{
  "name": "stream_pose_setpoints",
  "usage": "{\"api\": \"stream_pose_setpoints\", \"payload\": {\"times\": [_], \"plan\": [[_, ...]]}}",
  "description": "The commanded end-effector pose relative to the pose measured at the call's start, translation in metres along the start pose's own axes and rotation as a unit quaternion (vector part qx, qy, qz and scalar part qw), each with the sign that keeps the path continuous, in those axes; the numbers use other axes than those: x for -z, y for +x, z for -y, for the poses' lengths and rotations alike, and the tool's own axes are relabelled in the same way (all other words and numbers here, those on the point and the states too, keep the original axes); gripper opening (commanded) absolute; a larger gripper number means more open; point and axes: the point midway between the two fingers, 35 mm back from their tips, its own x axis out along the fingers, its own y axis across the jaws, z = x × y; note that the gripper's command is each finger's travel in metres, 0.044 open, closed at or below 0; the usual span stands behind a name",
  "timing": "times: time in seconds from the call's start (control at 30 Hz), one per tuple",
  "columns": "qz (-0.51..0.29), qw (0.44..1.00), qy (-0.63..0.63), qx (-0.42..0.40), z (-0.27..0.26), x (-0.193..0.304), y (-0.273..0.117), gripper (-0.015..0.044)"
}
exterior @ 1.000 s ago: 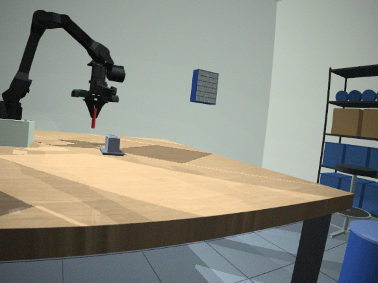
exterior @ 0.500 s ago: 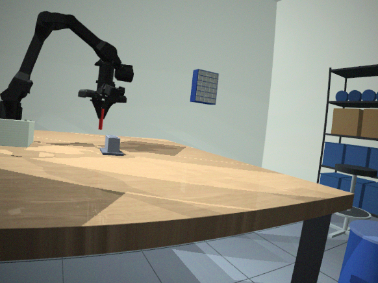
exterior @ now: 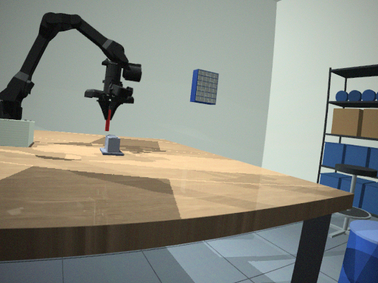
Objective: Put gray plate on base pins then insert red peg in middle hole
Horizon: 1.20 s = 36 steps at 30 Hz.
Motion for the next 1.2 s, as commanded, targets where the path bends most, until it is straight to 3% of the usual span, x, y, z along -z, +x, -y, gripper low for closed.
{"api": "stream_pose_setpoints", "payload": {"times": [0.0, 0.37, 1.17], "plan": [[0.001, 1.000, -0.003, -0.003, 0.000, -0.015, -0.002, 0.0000], [0.000, 1.000, -0.009, -0.003, 0.005, -0.048, 0.000, 0.0000], [0.000, 1.000, -0.009, -0.003, 0.005, -0.049, 0.000, 0.0000]]}}
